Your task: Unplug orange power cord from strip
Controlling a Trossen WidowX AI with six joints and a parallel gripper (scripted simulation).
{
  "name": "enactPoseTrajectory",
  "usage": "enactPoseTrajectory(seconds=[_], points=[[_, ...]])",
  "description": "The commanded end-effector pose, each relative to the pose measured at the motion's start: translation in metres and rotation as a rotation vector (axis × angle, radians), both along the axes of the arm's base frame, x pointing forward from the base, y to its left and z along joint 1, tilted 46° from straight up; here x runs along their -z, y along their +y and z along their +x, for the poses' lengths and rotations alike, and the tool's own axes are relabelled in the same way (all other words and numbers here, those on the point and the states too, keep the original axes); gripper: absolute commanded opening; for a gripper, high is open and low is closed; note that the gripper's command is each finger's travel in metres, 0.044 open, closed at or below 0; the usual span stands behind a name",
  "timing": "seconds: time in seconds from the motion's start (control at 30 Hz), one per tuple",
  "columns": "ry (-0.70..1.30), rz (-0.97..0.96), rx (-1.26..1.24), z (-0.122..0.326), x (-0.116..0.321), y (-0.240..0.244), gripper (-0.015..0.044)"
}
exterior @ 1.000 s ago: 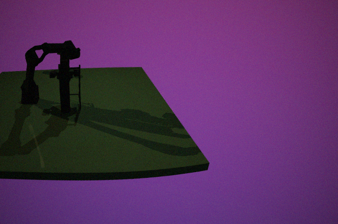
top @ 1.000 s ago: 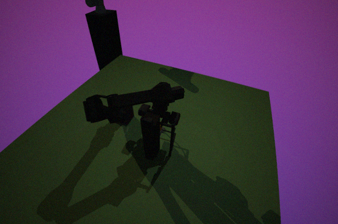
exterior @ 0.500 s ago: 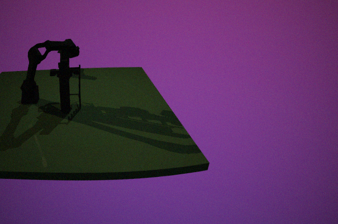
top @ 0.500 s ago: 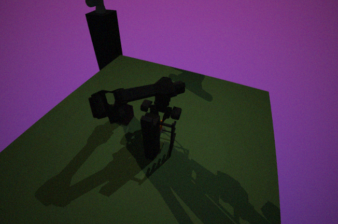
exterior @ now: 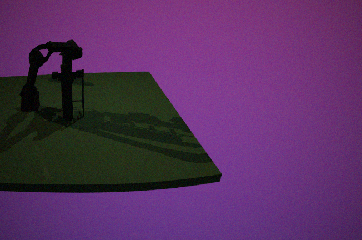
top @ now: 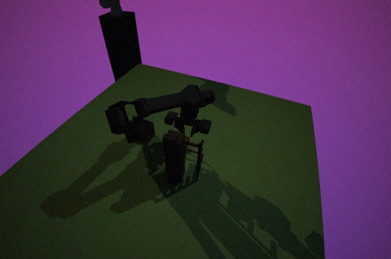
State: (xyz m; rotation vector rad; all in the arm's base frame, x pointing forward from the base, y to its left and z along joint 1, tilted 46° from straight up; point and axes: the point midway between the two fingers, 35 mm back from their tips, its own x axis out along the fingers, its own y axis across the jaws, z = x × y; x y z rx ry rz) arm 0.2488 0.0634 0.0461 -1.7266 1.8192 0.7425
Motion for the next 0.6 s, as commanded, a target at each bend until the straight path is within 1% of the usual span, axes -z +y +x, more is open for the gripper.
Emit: enactPoseTrajectory(seconds=[0.0, 0.13, 0.23, 0.37, 0.57], points=[[-0.001, -0.001, -0.002, 0.0, 0.0, -0.001, 0.0262], [-0.001, 0.0, -0.002, 0.0, 0.001, 0.001, 0.0368], [-0.002, 0.002, -0.002, 0.002, 0.011, 0.018, 0.044], [-0.002, 0.004, -0.002, 0.0, 0.033, 0.049, 0.044], [-0.002, 0.004, -0.002, 0.0, 0.034, 0.05, 0.044]])
